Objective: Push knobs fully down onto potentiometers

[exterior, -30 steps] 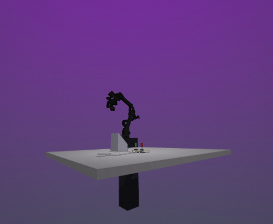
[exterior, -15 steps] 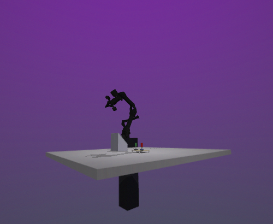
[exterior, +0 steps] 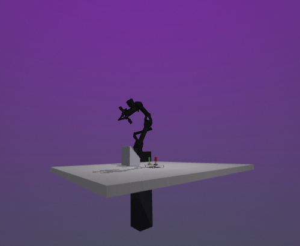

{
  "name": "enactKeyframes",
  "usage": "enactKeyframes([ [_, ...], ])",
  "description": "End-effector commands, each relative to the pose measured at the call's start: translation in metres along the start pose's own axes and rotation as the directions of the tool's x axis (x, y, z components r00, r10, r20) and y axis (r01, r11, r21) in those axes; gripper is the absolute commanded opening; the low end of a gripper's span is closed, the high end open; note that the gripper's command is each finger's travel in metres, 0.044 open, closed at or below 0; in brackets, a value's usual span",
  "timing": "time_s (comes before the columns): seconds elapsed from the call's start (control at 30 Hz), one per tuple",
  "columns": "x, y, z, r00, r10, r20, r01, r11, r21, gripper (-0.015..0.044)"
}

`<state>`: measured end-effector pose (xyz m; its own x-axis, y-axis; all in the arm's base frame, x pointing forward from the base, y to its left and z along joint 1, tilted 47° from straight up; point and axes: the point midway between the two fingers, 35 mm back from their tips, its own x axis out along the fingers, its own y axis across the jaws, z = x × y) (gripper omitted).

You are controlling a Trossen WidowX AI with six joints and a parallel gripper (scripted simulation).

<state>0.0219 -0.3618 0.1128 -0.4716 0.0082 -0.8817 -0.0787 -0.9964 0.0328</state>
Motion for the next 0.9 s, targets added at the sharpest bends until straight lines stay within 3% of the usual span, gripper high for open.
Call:
enactKeyframes([
  [0.0,-0.002,-0.014,-0.036,0.997,-0.027,-0.073,0.019,0.994,-0.111,0.0],
  [0.37,-0.018,-0.058,-0.118,0.972,-0.092,-0.218,0.003,0.926,-0.378,0.0],
  [0.87,-0.047,-0.159,-0.219,0.85,-0.342,-0.401,-0.05,0.705,-0.707,0.0],
])
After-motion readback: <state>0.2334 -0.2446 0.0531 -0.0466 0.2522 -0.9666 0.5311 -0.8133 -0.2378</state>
